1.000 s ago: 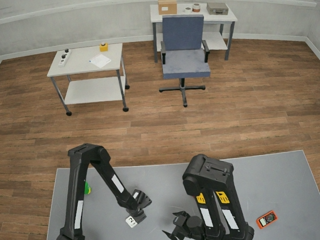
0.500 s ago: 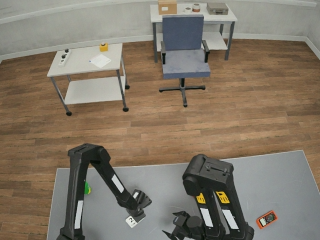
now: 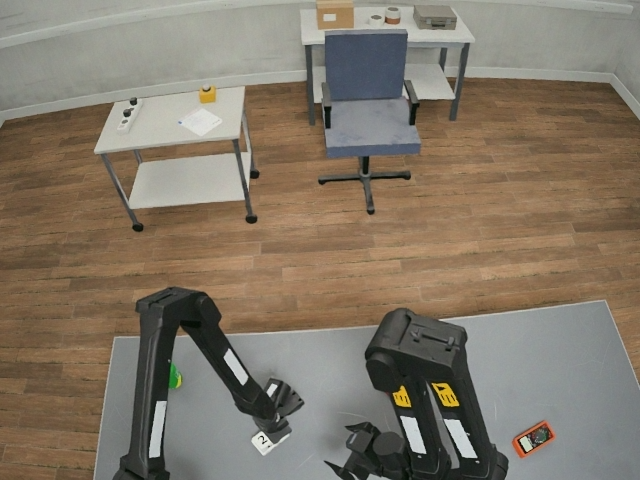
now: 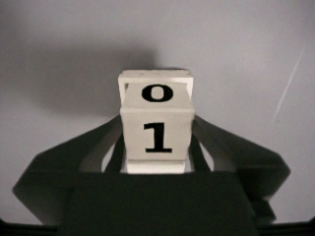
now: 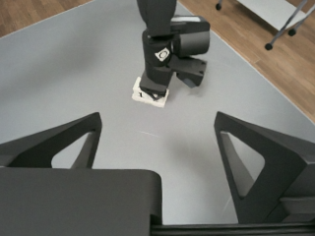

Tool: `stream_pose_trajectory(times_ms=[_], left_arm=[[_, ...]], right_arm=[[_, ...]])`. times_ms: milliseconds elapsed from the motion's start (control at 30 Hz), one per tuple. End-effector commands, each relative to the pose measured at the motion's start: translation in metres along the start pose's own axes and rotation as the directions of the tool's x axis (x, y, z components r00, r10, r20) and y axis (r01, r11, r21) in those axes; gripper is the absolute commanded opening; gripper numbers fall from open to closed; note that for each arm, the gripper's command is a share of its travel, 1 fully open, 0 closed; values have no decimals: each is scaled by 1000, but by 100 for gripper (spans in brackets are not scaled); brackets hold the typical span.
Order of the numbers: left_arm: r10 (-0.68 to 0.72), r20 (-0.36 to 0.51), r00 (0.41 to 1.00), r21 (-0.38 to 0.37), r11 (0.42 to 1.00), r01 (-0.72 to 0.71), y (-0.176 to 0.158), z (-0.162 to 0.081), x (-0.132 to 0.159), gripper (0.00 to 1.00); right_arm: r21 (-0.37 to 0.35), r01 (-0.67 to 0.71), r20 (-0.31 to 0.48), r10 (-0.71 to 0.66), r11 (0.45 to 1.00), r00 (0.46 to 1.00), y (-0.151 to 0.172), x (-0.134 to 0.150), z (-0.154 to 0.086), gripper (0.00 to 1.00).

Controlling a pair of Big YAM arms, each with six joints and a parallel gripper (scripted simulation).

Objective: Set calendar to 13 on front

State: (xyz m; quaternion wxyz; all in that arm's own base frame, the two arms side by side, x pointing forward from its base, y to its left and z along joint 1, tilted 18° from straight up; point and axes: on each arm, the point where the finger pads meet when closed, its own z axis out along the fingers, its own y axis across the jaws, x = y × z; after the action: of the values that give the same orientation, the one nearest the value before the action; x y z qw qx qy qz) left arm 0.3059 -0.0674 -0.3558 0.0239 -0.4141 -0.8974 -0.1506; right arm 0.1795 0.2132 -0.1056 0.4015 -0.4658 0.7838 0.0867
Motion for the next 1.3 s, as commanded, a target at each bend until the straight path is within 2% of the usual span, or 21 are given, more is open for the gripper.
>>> stream_pose_trajectory(times_ms=[0,67,100,300,500,633,800,933,1000,1167,1267], left_arm=[[-3,-23,1000,11,1000,3,-2,10,9,11],[-5,-14,1000,6,1000,5,-2,-1,4,34],[1,3,1000,-3,1000,-1,0,-12,-4,40],[1,4,1000,-1,1000,-1,-1,-51,-5,40],[-14,-5,1000,3,1000,14,1,-49,-3,40],[4,-24,1000,11,1000,-4,-9,-43,-1,40],[4,-24,1000,11,1000,-3,-9,-43,-13,40],[8,-23,1000,11,1000,-7,-9,-43,-20,40],[8,-23,1000,11,1000,-7,-9,-43,-20,40],[66,-7,998,13,998,-66,13,-45,-25,40],[127,25,992,8,992,-127,48,-47,-35,40]], right_arm=[[-1,-7,7,7,1000,1000,0,-1,-2,100],[-1,-7,7,7,1000,1000,0,-1,-2,100],[-1,-7,7,7,1000,1000,0,-1,-2,100],[-1,-7,7,7,1000,1000,0,-1,-2,100],[-1,-16,5,16,1000,1000,1,1,-1,100],[10,3,-5,-3,1000,1000,-2,-3,25,100],[20,-3,-11,4,1000,1000,-6,-18,86,100],[26,-10,-6,11,1000,1000,-12,-33,118,100],[26,-10,-6,11,1000,1000,-12,-33,118,100],[35,-23,10,23,999,1000,-19,-52,140,100],[34,-28,2,28,999,1000,-19,-50,145,100]])
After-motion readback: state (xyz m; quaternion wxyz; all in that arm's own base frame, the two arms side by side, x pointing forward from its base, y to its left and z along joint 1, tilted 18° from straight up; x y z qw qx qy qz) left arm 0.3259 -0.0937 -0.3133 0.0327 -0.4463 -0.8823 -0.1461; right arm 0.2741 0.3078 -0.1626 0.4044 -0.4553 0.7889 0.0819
